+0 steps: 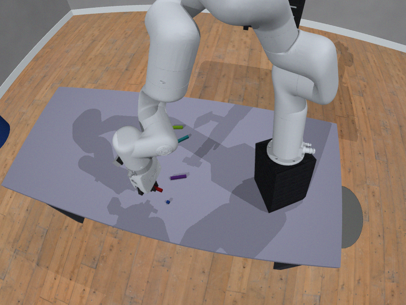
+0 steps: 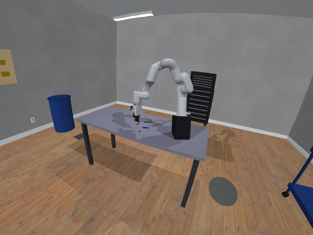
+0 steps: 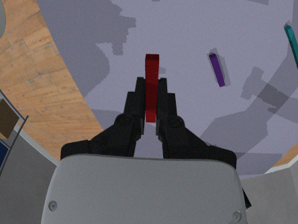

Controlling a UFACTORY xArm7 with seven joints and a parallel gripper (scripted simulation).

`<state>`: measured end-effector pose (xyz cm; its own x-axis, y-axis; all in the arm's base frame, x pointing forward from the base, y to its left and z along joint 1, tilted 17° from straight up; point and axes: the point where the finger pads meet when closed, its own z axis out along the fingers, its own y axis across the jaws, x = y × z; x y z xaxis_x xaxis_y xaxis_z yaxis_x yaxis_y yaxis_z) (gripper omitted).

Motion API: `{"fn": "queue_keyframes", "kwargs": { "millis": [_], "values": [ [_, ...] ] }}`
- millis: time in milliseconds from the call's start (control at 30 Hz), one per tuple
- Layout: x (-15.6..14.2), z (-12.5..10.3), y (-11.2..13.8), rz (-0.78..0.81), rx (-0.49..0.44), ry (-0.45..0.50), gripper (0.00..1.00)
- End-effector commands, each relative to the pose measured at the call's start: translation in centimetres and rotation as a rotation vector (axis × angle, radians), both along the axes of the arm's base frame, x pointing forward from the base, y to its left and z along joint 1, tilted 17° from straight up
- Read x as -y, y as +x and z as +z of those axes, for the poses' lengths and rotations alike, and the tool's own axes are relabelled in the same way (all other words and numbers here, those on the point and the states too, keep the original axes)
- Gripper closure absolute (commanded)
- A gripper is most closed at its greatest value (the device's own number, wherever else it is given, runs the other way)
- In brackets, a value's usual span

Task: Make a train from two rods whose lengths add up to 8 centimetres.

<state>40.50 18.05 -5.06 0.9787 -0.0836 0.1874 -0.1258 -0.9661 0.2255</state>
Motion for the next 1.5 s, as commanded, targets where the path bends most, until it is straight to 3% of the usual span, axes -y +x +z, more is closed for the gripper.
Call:
{"fn": "queue_keyframes", "kwargs": {
  "millis": [0,733,1233,1467],
  "values": [
    [-0.1,0.1,0.2,-0.011,0.006,-0.001,0.96],
    [0.2,-1.1,0.4,-0.012,0.007,-0.001,0.96],
    [1.6,-7.0,1.5,-0.012,0.007,-0.001,0.96],
    [1.9,-8.2,1.7,-0.012,0.007,-0.001,0.96]
  ]
}}
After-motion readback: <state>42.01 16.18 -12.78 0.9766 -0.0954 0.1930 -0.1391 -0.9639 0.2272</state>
